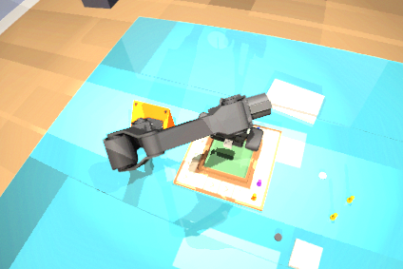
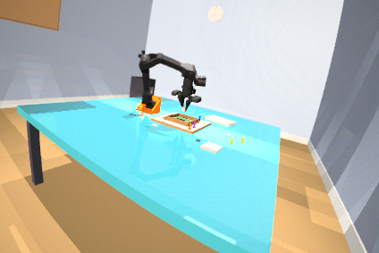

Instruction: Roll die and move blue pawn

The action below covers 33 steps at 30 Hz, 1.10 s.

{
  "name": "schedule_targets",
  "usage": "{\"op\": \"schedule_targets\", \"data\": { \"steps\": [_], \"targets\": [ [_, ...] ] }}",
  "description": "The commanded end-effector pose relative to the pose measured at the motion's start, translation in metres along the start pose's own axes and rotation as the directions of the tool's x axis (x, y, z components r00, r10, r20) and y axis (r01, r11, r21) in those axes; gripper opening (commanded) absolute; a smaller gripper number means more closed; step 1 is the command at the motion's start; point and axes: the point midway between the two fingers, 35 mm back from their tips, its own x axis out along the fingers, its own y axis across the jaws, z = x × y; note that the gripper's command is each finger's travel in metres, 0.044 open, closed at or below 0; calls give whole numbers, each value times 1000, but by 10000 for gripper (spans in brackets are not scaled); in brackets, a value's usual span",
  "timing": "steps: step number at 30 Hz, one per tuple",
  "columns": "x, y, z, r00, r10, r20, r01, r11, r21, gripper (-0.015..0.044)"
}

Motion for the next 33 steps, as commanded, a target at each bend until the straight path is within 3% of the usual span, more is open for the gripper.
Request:
{"op": "schedule_targets", "data": {
  "steps": [1,9,18,22,28,33],
  "targets": [
    [4,4,-1,992,35,122,-34,999,-5,0],
    [8,6,1,924,48,380,-43,999,-21,0],
    [7,4,1,780,-28,625,49,999,-16,0],
    [5,3,0,767,-37,640,60,998,-14,0],
    [-40,-3,-21,767,-37,641,60,998,-14,0],
    [-39,-1,-21,767,-37,641,60,998,-14,0]
  ]
}}
